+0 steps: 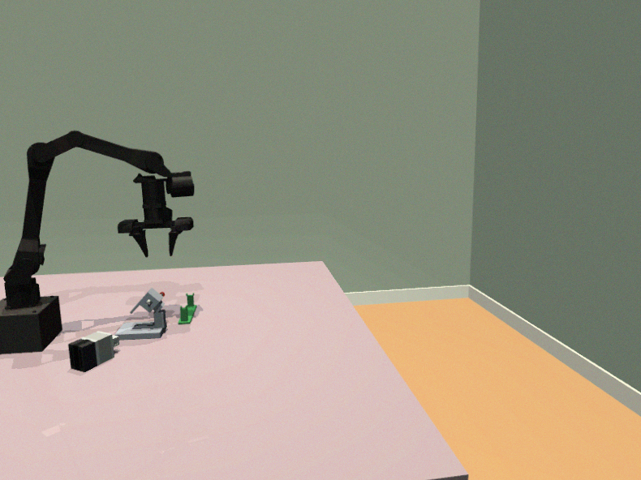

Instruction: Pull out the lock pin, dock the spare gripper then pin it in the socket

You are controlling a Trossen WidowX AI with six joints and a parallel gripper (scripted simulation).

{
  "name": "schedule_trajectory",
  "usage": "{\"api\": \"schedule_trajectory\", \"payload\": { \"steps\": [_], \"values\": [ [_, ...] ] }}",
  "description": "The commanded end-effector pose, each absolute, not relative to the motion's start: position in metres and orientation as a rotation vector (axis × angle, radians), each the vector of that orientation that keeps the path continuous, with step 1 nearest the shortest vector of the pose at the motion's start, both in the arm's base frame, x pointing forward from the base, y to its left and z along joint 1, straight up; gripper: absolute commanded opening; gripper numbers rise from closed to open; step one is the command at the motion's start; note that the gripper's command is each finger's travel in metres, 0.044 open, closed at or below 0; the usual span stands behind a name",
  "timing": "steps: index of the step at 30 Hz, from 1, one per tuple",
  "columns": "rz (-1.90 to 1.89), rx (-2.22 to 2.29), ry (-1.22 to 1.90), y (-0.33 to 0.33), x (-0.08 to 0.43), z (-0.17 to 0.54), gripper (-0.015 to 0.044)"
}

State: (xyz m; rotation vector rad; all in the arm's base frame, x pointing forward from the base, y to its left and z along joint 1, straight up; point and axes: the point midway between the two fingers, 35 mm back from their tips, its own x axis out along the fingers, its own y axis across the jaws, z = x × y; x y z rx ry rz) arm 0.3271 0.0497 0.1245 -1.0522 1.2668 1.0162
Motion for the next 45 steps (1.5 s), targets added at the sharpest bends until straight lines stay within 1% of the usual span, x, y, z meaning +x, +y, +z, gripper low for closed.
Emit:
{"api": "schedule_trajectory", "payload": {
  "steps": [1, 8, 45],
  "values": [
    [1.028, -1.058, 1.280, 0.047, 0.327, 0.115, 0.0300],
    [1.028, -1.058, 1.281, 0.042, 0.323, 0.054, 0.0300],
    [1.029, -1.058, 1.281, 0.044, 0.327, -0.001, 0.0300]
  ]
}}
